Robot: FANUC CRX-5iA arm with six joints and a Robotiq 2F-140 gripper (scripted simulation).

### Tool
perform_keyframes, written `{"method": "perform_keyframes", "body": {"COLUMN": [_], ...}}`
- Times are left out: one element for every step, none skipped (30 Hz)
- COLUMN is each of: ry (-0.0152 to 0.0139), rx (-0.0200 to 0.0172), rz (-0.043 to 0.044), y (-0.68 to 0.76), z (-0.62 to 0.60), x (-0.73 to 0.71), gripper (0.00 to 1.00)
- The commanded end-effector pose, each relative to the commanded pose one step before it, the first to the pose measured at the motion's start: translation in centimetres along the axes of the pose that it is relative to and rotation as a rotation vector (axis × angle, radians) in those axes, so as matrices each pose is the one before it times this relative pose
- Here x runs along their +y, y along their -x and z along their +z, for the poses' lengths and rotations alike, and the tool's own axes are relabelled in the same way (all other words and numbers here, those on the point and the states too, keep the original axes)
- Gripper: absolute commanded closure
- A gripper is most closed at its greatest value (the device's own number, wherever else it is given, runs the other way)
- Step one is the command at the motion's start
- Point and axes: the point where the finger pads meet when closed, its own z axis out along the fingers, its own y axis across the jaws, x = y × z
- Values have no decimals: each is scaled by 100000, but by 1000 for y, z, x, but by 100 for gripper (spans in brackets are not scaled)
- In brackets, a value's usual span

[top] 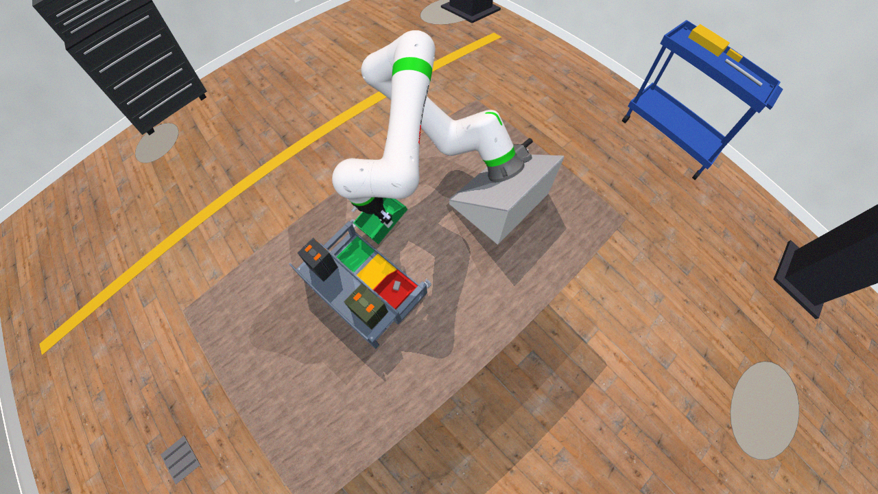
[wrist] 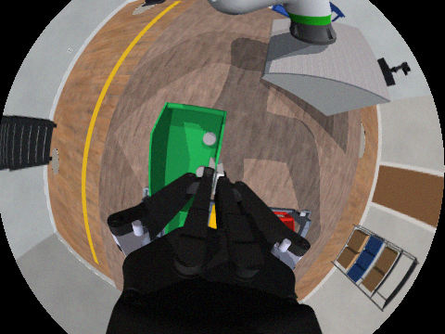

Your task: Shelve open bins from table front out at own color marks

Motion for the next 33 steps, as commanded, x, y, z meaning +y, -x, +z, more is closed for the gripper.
{"method": "perform_keyframes", "body": {"ry": [2, 0, 0, 0, 0, 0, 0, 0, 0, 0, 0, 0, 0, 0, 0, 0, 0, 0, 0, 0, 0, 0, 0, 0, 0, 0, 0, 0, 0, 0, 0, 0, 0], "rx": [-47, 0, 0, 0, 0, 0, 0, 0, 0, 0, 0, 0, 0, 0, 0, 0, 0, 0, 0, 0, 0, 0, 0, 0, 0, 0, 0, 0, 0, 0, 0, 0, 0], "rz": [-1, 0, 0, 0, 0, 0, 0, 0, 0, 0, 0, 0, 0, 0, 0, 0, 0, 0, 0, 0, 0, 0, 0, 0, 0, 0, 0, 0, 0, 0, 0, 0, 0], "y": [67, 22, 25, 27, 30, 32, 35, 37, 0, 0, 40, 43, 46, 48, 51, 54, 57, 59, 62, 65, 68, 70, 73, 76, 78, 0, 0, 81, 84, 86, 88, 91, 93], "z": [-37, -5, -5, -6, -6, -7, -7, -8, 0, 0, -9, -9, -10, -11, -11, -12, -12, -13, -13, -14, -14, -15, -16, -16, -17, 0, 0, -17, -18, -19, -19, -20, -20], "x": [5, 0, 0, 0, 0, 0, 0, 0, 0, 0, 0, 0, 0, 0, 0, 0, 0, 0, 0, 0, 0, 0, 0, 0, 0, 0, 0, 0, 0, 0, 0, 0, 0], "gripper": [100, 100, 100, 100, 100, 100, 100, 100, 100, 100, 100, 100, 100, 100, 100, 100, 100, 100, 100, 100, 100, 100, 100, 100, 100, 100, 100, 100, 100, 100, 100, 100, 100]}}
